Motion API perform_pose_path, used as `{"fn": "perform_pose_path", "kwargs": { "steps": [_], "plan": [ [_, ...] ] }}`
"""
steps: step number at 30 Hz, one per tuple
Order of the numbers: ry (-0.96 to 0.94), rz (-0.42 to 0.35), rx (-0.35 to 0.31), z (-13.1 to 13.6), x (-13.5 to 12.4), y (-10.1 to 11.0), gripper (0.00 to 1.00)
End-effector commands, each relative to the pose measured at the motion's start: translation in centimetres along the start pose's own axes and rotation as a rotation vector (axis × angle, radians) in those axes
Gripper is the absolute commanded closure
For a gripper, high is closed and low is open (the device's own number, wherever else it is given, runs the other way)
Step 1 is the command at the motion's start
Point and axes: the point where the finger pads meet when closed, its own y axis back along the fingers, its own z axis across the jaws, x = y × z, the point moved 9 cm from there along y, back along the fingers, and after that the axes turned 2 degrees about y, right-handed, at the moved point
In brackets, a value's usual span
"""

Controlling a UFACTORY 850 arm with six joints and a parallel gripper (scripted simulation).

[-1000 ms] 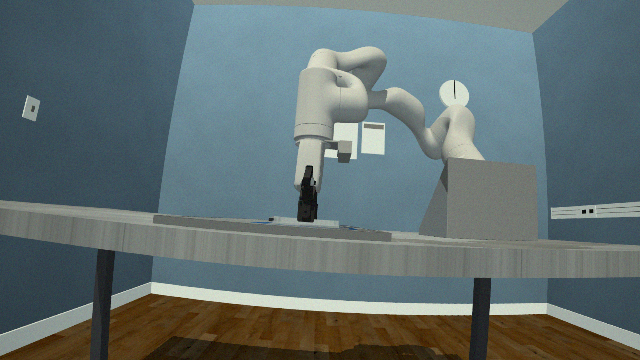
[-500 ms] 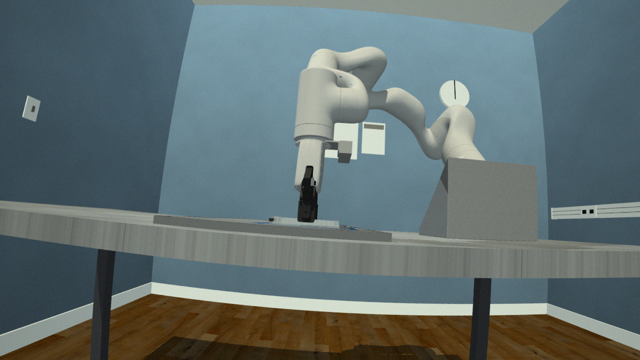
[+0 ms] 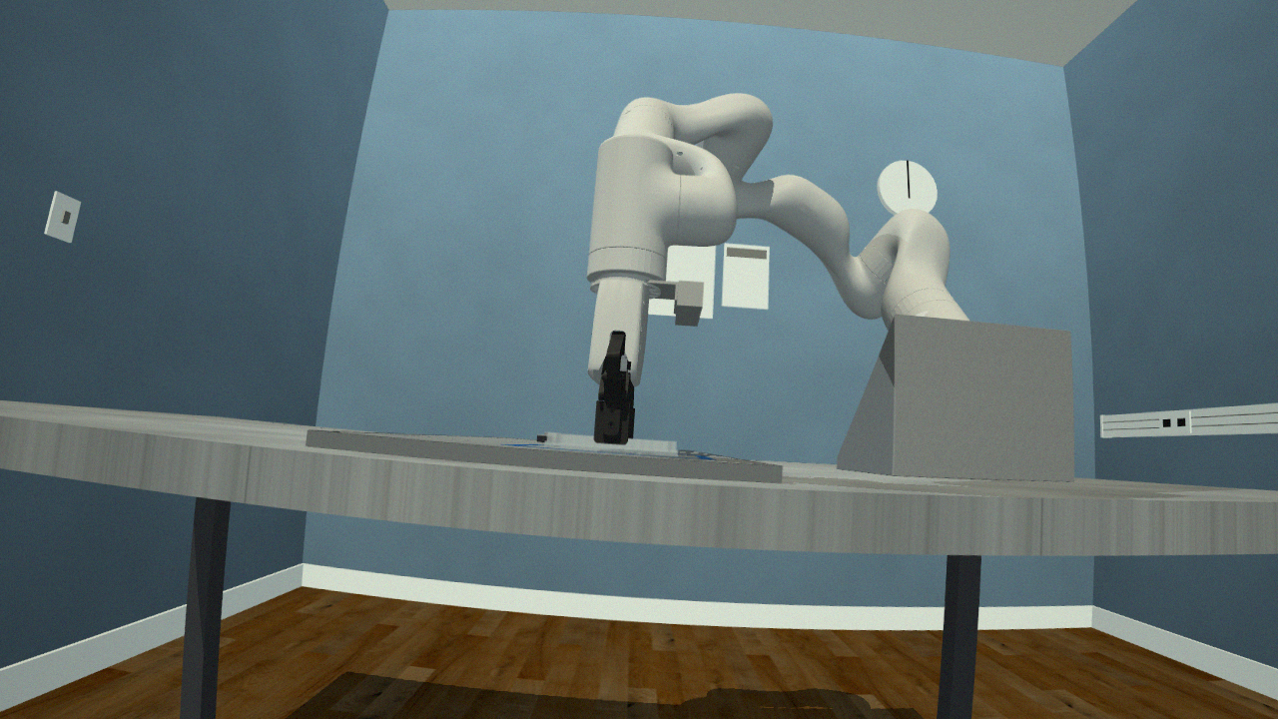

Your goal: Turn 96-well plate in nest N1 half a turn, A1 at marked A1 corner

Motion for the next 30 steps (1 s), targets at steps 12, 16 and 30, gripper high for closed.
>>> {"fn": "perform_pose_path", "kwargs": {
  "steps": [12, 16, 30],
  "plan": [
    [-0.001, -0.001, -0.001, 0.0, -0.1, 0.8, 1.00],
    [-0.001, -0.001, -0.001, 0.0, -0.1, 1.0, 1.00],
    [-0.001, -0.001, -0.001, 0.0, -0.1, 1.8, 1.00]
  ]
}}
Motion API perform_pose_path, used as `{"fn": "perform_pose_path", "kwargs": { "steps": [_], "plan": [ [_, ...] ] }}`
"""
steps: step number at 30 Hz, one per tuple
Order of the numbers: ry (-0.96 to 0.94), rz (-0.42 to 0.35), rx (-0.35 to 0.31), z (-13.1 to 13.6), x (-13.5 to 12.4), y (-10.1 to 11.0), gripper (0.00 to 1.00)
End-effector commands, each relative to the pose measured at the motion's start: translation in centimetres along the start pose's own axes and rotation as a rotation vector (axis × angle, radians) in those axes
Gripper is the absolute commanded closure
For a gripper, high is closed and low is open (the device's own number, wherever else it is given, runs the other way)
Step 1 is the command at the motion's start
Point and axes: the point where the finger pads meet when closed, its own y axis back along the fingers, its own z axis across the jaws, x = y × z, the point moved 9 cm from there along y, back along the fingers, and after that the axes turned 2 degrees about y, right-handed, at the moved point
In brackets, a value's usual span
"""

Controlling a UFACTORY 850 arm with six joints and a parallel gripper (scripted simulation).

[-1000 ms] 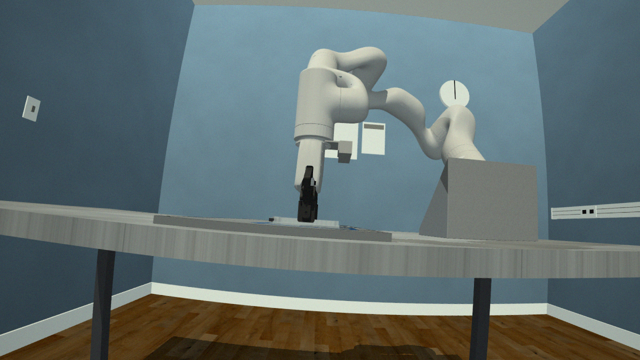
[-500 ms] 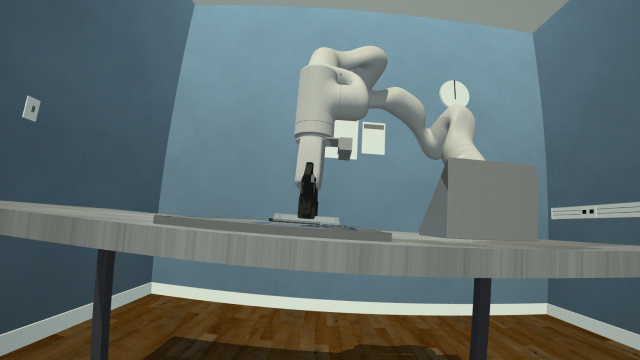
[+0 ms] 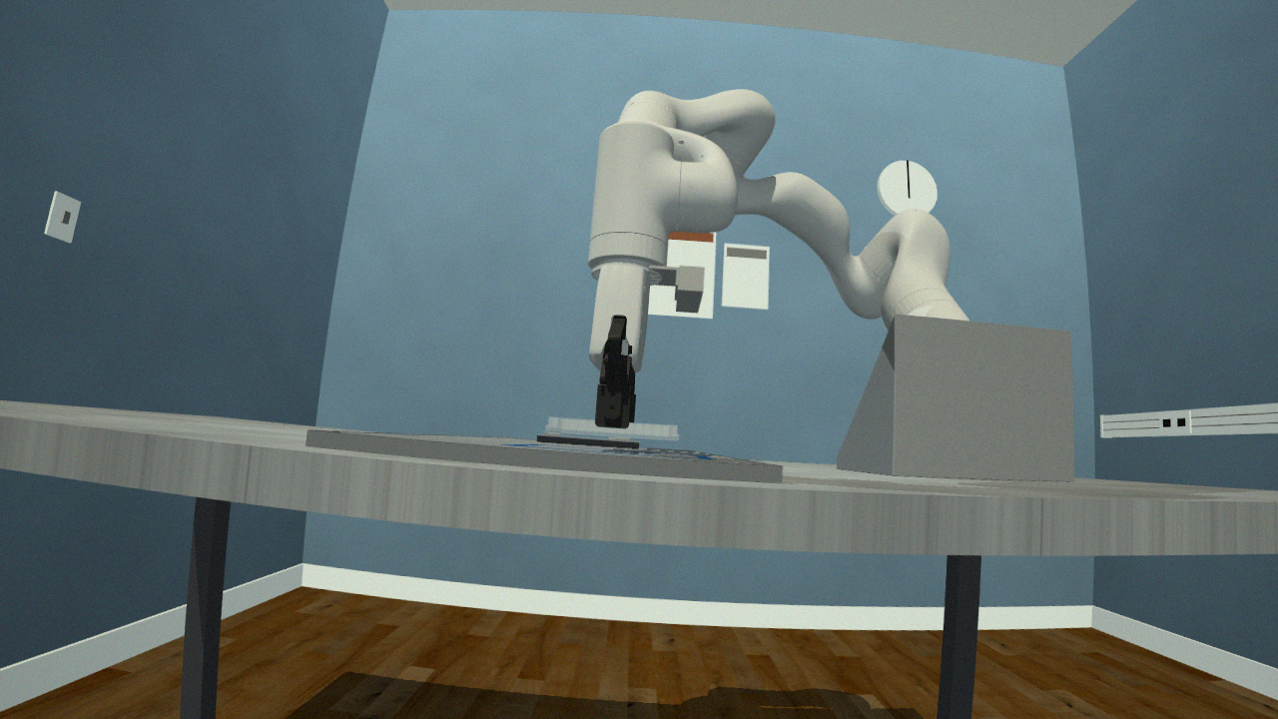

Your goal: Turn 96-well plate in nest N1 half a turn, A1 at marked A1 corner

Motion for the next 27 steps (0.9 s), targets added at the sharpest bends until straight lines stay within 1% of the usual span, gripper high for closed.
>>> {"fn": "perform_pose_path", "kwargs": {
  "steps": [1, 13, 27],
  "plan": [
    [-0.001, -0.001, -0.001, 0.0, -0.1, 0.4, 1.00],
    [-0.001, -0.001, -0.001, 0.0, -0.1, 0.6, 1.00],
    [-0.001, -0.001, -0.001, 0.0, -0.1, 2.9, 1.00]
  ]
}}
